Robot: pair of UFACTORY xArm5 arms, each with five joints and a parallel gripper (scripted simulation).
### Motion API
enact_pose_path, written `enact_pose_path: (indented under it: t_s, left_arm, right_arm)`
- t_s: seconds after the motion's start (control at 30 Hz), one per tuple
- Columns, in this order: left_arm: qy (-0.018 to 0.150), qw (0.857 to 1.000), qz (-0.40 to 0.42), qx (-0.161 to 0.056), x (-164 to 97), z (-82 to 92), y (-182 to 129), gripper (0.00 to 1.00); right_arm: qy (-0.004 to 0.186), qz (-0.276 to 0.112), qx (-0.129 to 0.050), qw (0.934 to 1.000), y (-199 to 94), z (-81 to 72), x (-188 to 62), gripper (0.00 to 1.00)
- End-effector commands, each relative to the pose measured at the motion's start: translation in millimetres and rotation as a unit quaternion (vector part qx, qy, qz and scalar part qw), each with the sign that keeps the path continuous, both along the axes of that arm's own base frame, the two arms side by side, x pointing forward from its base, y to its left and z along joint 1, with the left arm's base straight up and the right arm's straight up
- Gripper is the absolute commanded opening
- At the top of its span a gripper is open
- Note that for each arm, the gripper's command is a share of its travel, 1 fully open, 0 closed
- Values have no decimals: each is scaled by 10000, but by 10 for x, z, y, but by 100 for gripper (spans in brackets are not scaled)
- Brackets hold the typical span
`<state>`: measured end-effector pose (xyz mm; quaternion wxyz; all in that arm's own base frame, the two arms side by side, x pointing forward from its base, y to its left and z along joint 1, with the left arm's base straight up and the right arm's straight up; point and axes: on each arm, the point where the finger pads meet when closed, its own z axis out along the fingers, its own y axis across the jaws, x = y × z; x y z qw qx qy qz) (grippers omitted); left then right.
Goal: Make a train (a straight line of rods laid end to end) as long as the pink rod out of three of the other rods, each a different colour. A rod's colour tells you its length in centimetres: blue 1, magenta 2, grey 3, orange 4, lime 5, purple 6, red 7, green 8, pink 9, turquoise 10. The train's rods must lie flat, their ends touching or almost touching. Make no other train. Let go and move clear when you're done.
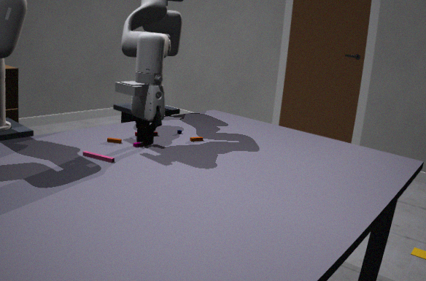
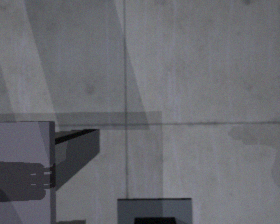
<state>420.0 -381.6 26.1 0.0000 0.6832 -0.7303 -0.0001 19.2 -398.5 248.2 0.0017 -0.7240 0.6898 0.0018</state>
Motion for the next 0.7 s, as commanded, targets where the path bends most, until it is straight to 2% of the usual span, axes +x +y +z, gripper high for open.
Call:
enact_pose_path:
  t_s: [0.0, 0.37, 0.67]
  left_arm:
    - [-21, 10000, 0, -19, 14, 24, -13, 26]
    - [-21, 10000, 0, -19, 14, 42, -13, 26]
    - [-21, 10000, 0, -19, 14, 272, -12, 26]
  right_arm:
    - [-1, 0, -24, 10000, -11, 18, 1, 100]
    - [-1, 0, -24, 10000, -11, 18, 1, 100]
    - [-1, 0, -24, 10000, -11, 18, 1, 100]
